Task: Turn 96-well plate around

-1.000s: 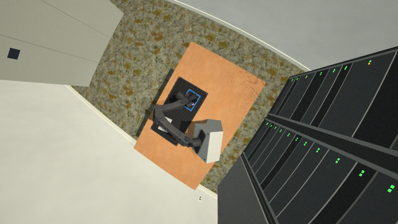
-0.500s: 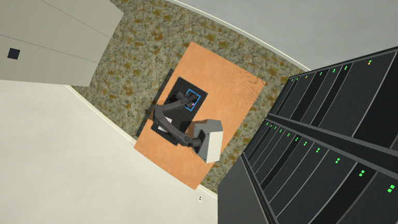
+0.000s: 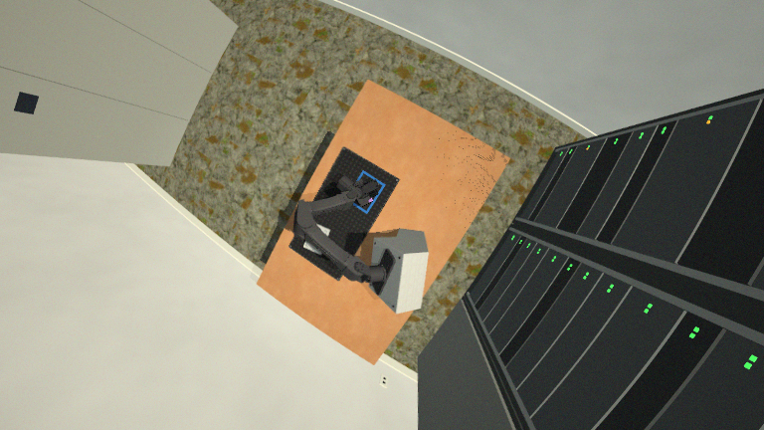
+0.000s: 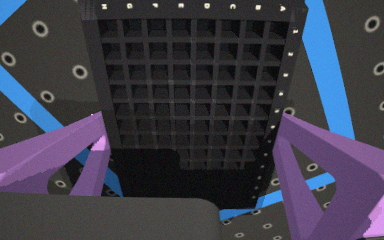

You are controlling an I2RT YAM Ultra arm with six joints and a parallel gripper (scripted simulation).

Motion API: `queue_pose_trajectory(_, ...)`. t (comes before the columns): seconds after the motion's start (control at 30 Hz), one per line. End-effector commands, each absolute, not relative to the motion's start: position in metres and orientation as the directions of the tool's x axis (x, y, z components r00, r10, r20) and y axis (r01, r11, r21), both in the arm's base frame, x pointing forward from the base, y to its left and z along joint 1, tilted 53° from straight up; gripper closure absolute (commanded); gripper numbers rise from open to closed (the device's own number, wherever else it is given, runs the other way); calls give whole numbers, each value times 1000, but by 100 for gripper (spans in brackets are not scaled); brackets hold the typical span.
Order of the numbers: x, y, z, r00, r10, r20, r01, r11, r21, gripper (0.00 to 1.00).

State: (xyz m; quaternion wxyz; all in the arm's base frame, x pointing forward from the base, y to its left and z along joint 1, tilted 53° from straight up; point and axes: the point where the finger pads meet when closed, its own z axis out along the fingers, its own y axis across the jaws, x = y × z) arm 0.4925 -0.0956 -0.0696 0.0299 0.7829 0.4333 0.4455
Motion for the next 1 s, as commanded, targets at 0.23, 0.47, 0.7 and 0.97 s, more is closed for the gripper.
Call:
queue_pose_trajectory(0.23,491,-105,-69,250,703,666,636,-638,435,100)
queue_pose_trajectory(0.47,482,-106,-65,253,705,663,642,-635,430,100)
queue_pose_trajectory(0.7,476,-108,-60,252,704,665,643,-635,428,100)
queue_pose_trajectory(0.97,466,-111,-51,246,701,669,645,-634,427,100)
